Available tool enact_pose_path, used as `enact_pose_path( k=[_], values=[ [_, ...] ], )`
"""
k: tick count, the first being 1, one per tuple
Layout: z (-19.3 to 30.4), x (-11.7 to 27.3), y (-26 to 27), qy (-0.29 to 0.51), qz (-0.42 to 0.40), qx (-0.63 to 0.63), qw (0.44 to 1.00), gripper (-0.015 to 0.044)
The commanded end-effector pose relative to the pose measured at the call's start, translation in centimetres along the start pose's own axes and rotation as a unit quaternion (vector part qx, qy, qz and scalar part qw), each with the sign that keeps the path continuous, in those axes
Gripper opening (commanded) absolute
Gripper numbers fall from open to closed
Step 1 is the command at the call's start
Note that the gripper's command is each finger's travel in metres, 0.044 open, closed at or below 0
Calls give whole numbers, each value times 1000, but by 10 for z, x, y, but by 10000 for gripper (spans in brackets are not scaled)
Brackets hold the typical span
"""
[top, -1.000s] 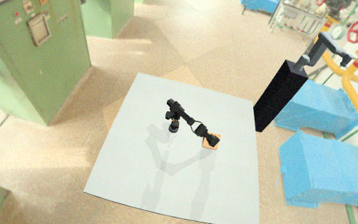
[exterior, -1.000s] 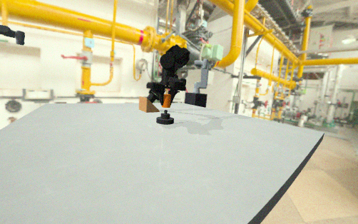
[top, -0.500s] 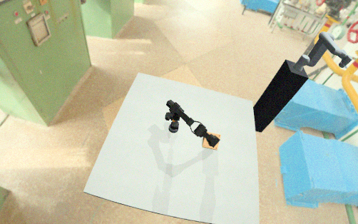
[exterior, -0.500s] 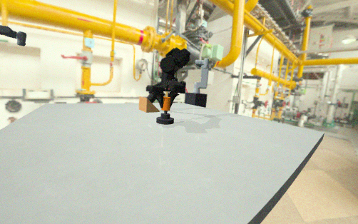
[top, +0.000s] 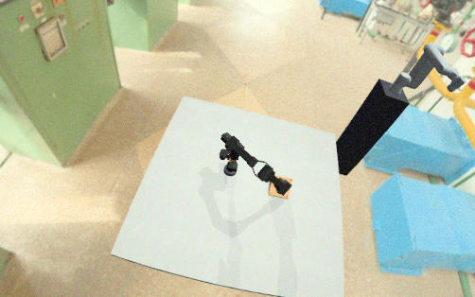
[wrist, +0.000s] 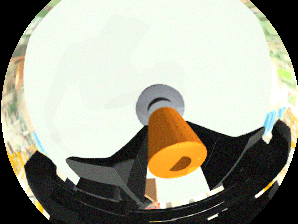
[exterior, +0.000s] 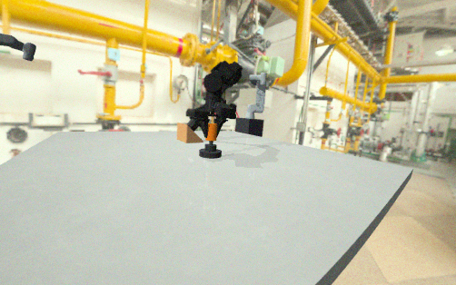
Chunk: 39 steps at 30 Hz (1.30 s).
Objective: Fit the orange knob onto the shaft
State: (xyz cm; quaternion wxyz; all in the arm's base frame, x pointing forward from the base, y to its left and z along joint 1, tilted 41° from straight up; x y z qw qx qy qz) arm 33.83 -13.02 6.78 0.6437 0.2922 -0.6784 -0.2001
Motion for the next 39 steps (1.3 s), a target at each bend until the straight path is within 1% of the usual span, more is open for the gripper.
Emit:
enact_pose_path(
  k=[1,4,10,27,33,35,39],
  values=[
    [0,4,0,-1,0,0,1000,0],
    [0,4,0,-1,0,13,1000,0],
    [-1,2,-1,-1,1,104,995,0],
    [0,-1,0,-1,0,104,995,0],
    [-2,4,0,-1,1,104,995,0],
    [-2,4,0,-1,1,117,993,0],
    [-2,3,-1,-1,1,187,982,0]
  ],
)
Point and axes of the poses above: the point midway between the two fingers, 35 mm back from their tips, its own x axis back along the fingers, its own y axis across the jaws, z = x × y, the point moved 9 cm from there along x, back along the fingers, and after that the axes turned 5 degrees about x, right-handed, at the moved point
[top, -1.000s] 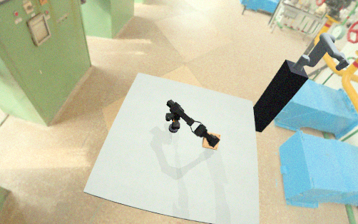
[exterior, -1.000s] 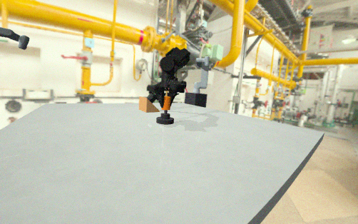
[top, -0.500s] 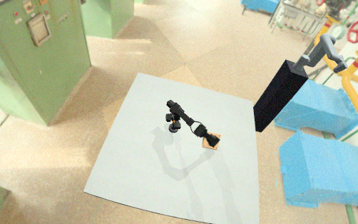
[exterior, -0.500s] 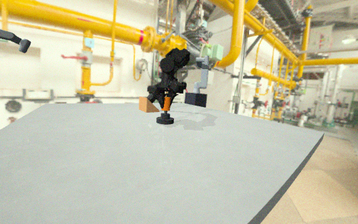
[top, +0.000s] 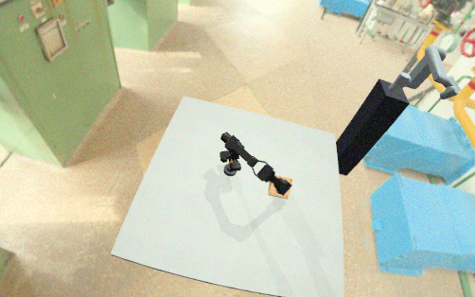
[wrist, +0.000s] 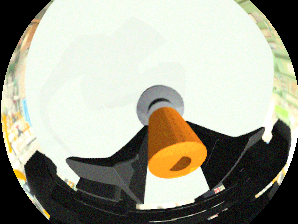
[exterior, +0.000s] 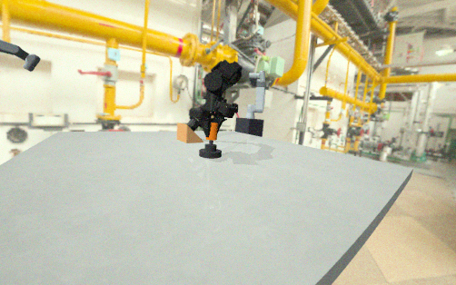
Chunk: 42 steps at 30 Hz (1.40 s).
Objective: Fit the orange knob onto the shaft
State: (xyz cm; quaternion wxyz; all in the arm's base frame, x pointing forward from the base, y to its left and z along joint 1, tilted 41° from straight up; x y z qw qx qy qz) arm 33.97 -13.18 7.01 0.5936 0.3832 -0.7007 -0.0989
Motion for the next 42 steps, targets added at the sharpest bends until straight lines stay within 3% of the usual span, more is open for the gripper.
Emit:
enact_pose_path(
  k=[1,25,32,42],
  values=[
    [0,0,-1,0,1,57,998,0],
    [0,1,-1,0,1,62,998,0],
    [0,0,-1,0,1,161,987,0],
    [0,-3,-1,0,1,166,986,0]
  ],
)
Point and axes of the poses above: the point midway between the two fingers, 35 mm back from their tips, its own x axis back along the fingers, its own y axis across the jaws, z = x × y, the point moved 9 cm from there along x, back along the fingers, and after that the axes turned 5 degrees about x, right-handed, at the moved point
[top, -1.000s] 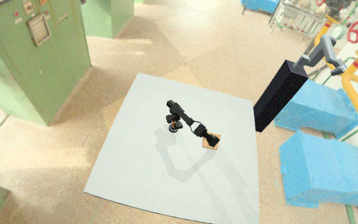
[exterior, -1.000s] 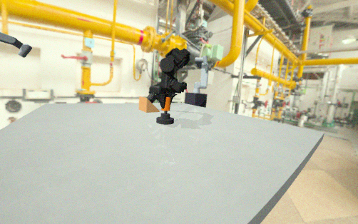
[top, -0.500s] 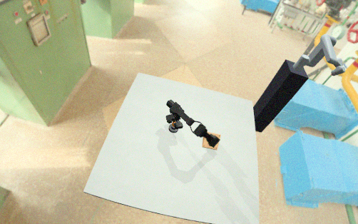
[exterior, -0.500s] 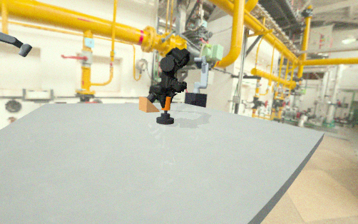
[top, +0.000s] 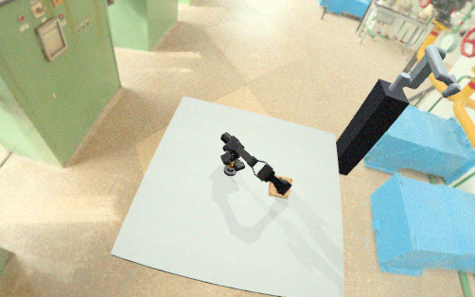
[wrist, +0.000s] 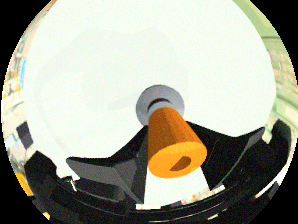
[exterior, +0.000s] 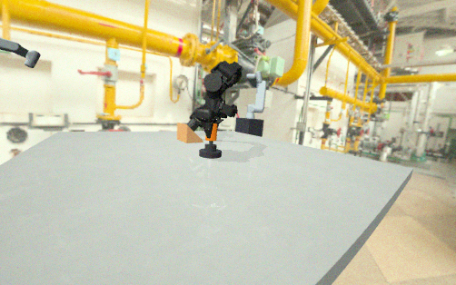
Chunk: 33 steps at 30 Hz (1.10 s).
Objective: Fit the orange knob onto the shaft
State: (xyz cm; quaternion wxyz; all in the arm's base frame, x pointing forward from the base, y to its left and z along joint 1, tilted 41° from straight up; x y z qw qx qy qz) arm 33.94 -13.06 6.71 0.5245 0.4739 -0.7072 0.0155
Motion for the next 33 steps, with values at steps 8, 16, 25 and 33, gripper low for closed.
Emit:
enact_pose_path(
  k=[8,16,25,33],
  values=[
    [0,-1,0,-1,1,5,1000,0],
    [-1,4,0,-1,1,18,1000,0],
    [0,1,0,-1,1,109,994,0],
    [0,0,-1,-1,1,109,994,0]
  ],
)
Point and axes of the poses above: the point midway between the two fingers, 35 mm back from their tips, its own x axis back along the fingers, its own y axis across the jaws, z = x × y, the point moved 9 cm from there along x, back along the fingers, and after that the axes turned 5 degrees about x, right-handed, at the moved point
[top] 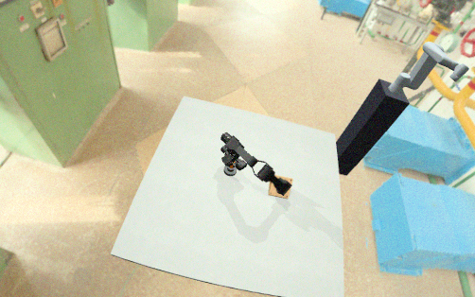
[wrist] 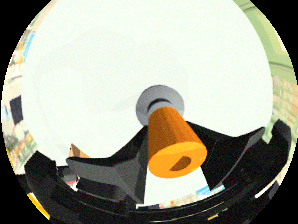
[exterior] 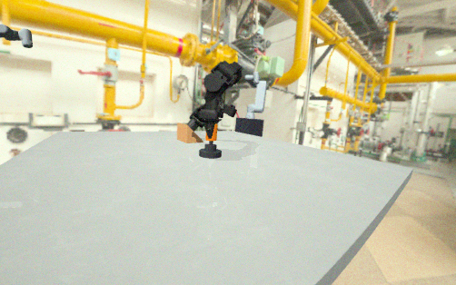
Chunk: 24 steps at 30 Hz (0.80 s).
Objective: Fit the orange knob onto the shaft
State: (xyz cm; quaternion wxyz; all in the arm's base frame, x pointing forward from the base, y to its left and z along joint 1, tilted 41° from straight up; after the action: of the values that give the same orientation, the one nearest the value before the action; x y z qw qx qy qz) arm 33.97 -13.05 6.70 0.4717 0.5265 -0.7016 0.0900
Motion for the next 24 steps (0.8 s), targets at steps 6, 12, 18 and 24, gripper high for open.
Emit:
enact_pose_path(
  k=[6,12,18,24],
  values=[
    [0,-1,0,-1,1,4,1000,0],
    [0,3,0,-1,1,4,1000,0],
    [-1,4,0,0,1,47,999,0],
    [0,2,0,0,1,109,994,0]
  ],
)
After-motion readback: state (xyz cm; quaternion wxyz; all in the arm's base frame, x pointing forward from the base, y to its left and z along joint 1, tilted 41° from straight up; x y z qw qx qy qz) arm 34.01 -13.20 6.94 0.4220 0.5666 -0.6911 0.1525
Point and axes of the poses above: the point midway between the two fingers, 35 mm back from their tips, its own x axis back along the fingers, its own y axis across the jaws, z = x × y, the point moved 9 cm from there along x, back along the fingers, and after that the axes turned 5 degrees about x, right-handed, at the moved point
